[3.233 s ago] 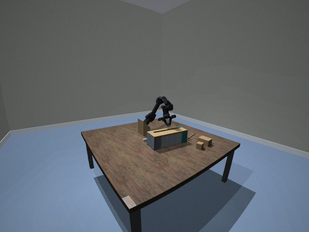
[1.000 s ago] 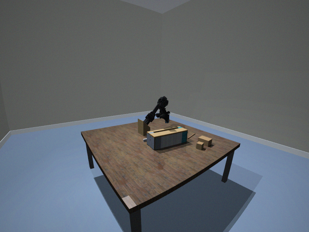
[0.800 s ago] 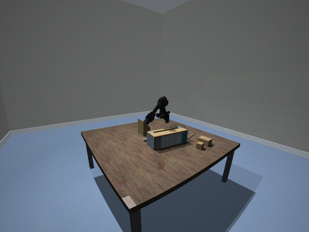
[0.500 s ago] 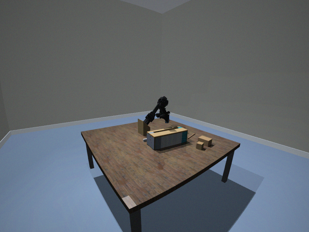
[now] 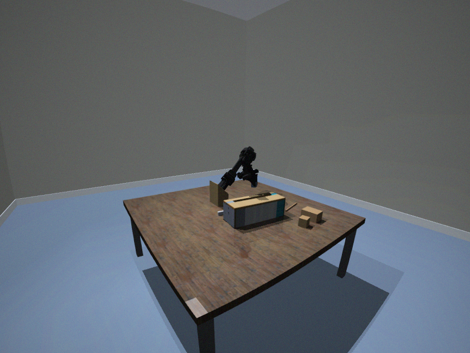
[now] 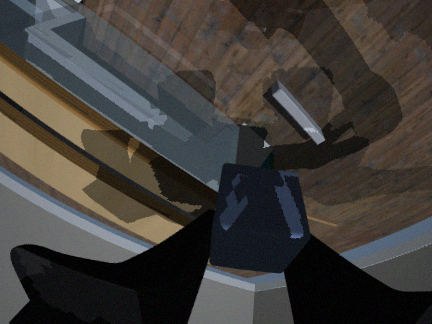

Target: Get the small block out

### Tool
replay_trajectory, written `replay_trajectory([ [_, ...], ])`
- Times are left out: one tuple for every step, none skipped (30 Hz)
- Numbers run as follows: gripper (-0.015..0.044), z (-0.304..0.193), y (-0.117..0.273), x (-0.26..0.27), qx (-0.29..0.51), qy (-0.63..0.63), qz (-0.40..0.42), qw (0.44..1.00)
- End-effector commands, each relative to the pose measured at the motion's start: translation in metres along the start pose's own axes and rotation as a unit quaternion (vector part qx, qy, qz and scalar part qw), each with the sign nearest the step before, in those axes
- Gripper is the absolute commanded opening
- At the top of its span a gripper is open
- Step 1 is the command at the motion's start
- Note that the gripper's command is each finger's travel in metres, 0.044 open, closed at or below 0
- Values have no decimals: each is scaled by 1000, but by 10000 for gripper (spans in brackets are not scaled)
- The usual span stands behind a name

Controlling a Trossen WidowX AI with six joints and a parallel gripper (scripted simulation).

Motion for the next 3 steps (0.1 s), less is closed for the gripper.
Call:
replay_trajectory([
  [0, 0, 0, 0, 3, -4, -2, 1000],
  [0, 0, 0, 0, 3, -4, -2, 1000],
  [0, 0, 0, 0, 3, -4, -2, 1000],
])
Point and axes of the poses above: the point midway between the two fingers, 35 mm back from their tips, its own y axis back along the fingers, its own x axis across the jaws, z = x × y, the point moved 4 cm from there along y, back along the fingers, and after that the axes turned 5 degrees about -y, right-handed, at the moved point
